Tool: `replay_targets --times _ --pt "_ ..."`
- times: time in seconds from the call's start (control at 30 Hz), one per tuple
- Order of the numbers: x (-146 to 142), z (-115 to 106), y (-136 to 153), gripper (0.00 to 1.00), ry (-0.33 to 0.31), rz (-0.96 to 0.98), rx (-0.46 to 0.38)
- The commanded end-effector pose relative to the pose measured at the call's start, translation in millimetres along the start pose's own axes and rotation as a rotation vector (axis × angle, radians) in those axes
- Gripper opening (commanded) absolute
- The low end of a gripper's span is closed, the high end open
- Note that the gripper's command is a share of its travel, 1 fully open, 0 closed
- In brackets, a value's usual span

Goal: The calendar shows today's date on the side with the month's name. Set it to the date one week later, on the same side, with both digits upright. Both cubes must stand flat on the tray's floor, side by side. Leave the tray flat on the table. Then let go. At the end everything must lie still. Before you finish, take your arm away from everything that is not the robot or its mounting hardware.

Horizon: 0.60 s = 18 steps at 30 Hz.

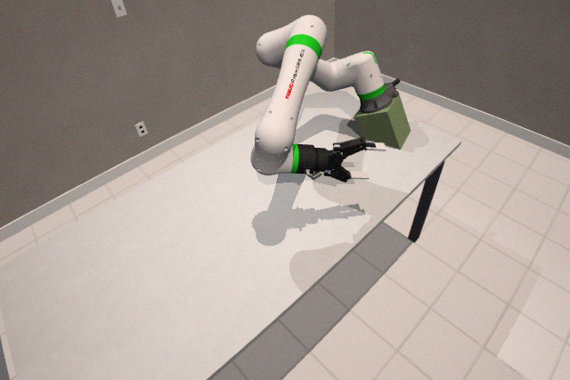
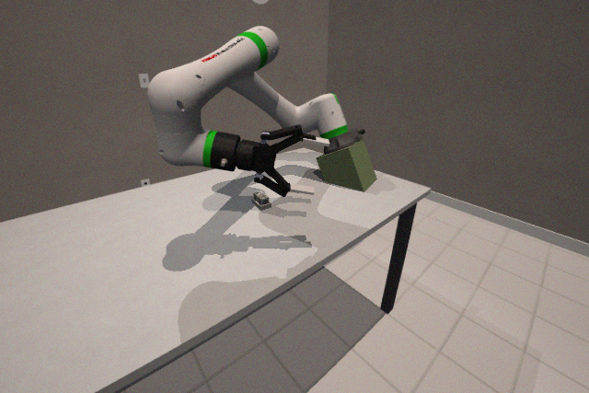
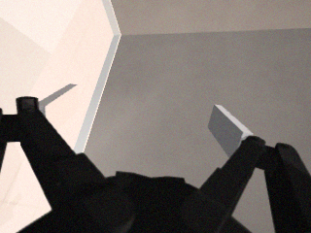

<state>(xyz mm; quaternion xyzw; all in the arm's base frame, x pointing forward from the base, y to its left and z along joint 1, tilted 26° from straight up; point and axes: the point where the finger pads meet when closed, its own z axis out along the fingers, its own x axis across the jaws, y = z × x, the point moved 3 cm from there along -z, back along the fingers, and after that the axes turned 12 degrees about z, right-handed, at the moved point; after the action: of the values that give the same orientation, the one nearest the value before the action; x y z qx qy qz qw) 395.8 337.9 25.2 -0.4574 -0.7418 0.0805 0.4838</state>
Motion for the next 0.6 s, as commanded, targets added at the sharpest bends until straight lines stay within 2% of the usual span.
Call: replay_targets --times 0.0,0.03,0.07,0.1,0.2,0.23,0.27,0.5,0.57 --pt "-14 3 -18 1.0 -0.105 -0.002 -0.05" --pt "-18 3 -22 1.0 -0.128 -0.005 -0.055" --pt "-32 0 -37 1.0 -0.214 -0.018 -0.071" --pt "-33 0 -38 1.0 -0.221 -0.019 -0.072" --pt "-48 -5 -54 1.0 -0.312 -0.038 -0.086" --pt "-49 -6 -56 1.0 -0.32 -0.04 -0.087" --pt "-57 -9 -64 1.0 -0.369 -0.053 -0.094" --pt "-88 -28 -98 1.0 -0.567 -0.117 -0.113" --pt "-88 -28 -98 1.0 -0.567 -0.117 -0.113"
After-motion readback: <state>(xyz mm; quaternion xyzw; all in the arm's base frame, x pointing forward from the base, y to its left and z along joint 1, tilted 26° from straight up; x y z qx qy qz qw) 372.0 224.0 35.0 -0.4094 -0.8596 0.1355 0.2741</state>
